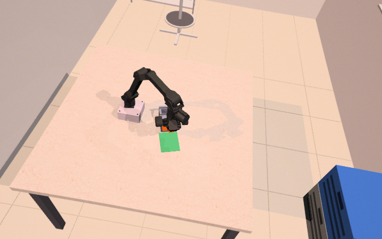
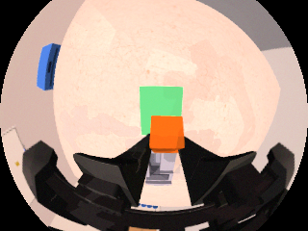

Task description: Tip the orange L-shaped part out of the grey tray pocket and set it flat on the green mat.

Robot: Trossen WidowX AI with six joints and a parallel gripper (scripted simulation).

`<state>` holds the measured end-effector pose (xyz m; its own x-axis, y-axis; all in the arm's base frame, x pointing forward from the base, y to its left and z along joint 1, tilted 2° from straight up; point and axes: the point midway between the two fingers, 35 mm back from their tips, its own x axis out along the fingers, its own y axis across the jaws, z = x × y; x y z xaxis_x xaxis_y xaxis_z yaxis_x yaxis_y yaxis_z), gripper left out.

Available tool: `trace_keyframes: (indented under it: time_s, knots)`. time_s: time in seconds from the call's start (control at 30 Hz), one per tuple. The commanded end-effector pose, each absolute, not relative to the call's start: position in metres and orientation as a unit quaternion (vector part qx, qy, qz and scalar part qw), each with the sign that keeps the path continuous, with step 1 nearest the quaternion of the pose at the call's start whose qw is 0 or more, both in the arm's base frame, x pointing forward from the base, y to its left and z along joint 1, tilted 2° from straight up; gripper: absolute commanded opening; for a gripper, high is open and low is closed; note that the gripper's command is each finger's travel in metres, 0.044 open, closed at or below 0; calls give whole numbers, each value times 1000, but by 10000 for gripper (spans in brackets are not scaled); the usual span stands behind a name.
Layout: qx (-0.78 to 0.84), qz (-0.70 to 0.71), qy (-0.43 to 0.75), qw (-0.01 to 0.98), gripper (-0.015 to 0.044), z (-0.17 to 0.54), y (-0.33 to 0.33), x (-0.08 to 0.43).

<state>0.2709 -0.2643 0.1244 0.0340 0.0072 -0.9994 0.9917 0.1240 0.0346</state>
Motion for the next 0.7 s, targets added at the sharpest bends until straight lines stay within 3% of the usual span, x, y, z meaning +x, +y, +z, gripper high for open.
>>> trace_keyframes:
  time_s: [0.0, 0.67]
  knots:
    - [475, -457, 524, 539, 0, 124, -268, 272]
    - [475, -457, 524, 539, 0, 95, -268, 273]
